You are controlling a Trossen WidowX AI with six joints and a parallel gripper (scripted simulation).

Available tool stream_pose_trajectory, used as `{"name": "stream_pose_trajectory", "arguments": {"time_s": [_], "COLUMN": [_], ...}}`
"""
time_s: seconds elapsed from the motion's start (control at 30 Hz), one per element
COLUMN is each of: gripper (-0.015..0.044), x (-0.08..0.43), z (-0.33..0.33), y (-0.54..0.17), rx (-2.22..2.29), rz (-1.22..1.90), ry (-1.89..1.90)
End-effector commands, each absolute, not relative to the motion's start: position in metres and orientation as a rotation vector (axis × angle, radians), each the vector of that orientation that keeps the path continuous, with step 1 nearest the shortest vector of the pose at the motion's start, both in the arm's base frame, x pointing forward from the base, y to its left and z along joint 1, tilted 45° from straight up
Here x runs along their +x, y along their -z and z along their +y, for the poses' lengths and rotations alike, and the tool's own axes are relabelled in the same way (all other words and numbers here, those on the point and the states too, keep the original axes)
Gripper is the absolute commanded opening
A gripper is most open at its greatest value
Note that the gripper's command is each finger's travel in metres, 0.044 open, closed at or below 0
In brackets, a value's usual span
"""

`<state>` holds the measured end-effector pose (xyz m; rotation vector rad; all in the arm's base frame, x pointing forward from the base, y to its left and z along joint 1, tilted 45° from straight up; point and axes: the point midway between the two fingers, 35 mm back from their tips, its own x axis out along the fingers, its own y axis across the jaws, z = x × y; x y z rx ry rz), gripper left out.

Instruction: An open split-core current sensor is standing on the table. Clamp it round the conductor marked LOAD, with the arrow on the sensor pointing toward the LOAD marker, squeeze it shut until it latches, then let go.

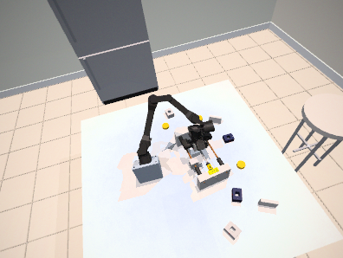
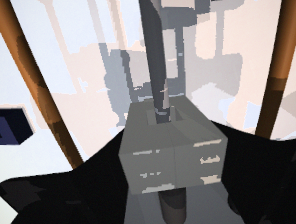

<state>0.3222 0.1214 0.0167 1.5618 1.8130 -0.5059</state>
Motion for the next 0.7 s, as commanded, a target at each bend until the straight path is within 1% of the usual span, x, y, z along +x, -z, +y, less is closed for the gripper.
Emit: {"name": "stream_pose_trajectory", "arguments": {"time_s": [0.0, 0.1, 0.13, 0.67], "gripper": [0.0184, 0.0262, 0.0276, 0.0276], "x": [0.3222, 0.3222, 0.3222, 0.3222], "z": [0.1214, 0.1214, 0.1214, 0.1214], "y": [-0.0167, -0.0167, -0.0167, -0.0167], "rx": [1.561, 1.561, 1.561, 1.561], "rz": [1.813, 1.813, 1.813, 1.813], "ry": [0.505, 0.505, 0.505, 0.505]}}
